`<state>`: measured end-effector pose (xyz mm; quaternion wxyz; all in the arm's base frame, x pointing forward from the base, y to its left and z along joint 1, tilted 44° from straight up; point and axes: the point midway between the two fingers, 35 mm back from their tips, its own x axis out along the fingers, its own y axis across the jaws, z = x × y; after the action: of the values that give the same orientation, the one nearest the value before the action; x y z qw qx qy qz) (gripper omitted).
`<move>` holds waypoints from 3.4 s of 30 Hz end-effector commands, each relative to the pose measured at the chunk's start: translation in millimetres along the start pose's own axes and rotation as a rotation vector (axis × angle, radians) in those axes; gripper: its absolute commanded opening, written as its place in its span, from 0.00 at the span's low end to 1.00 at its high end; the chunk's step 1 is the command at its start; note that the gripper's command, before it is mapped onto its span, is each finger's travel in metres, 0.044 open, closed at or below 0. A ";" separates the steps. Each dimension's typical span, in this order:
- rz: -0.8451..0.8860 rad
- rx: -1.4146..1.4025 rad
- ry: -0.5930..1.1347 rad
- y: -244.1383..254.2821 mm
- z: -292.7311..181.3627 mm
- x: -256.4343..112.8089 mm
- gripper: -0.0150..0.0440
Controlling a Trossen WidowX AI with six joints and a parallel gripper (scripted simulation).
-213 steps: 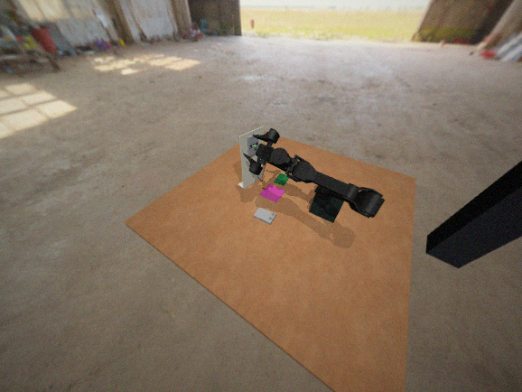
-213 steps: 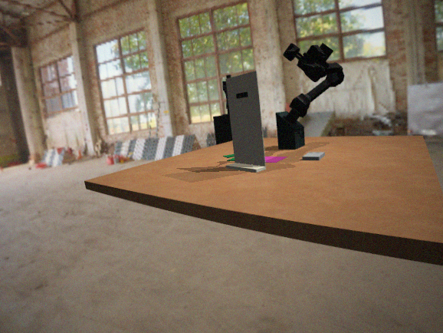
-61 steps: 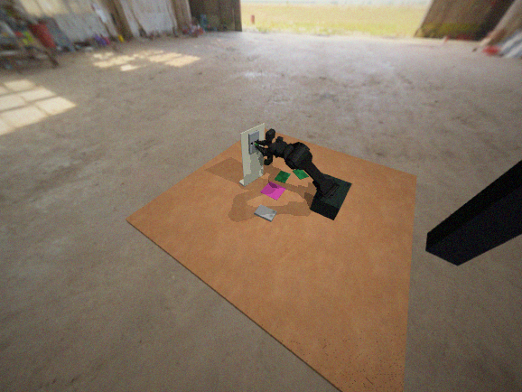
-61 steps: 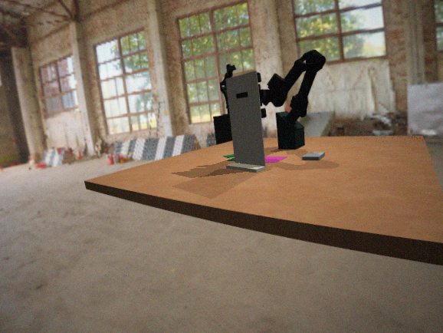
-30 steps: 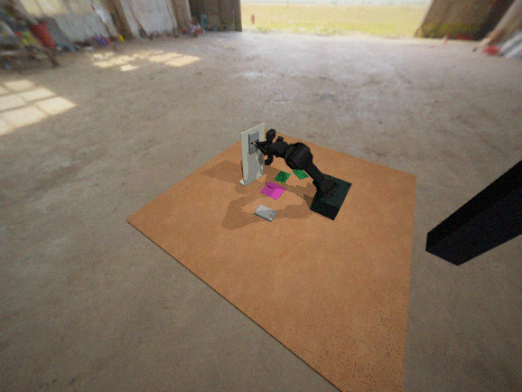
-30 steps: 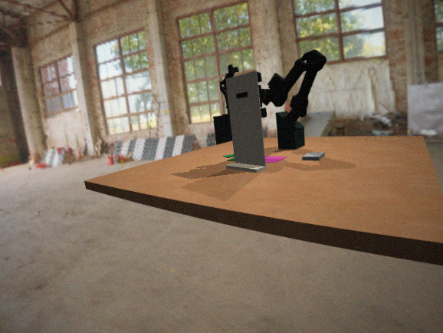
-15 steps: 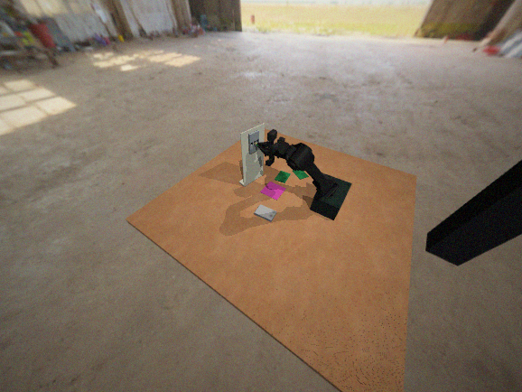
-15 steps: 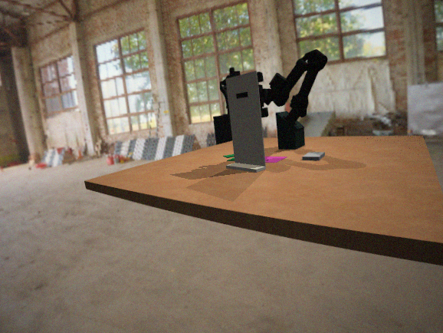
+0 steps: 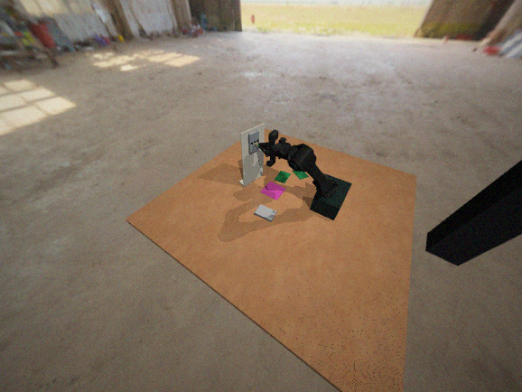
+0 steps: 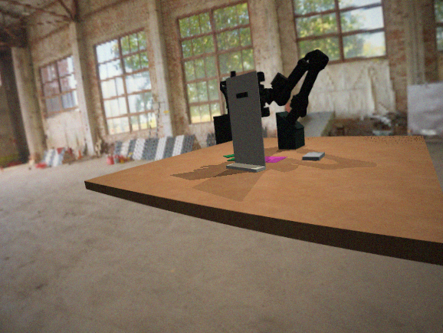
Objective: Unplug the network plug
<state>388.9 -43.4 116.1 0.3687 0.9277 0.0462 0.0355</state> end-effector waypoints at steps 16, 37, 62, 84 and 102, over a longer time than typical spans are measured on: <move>-0.011 0.003 -0.002 -2.0 -3.2 -13.2 0.25; -0.015 0.003 -0.006 -2.3 -6.1 -25.3 0.25; -0.018 0.003 -0.009 -2.6 -9.6 -39.7 0.25; -0.006 -0.018 -0.002 24.1 -12.6 -48.2 0.25; -0.019 -0.053 0.006 51.4 -17.0 -61.7 0.25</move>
<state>328.9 -77.4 162.6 0.3895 0.9191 0.0446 0.0384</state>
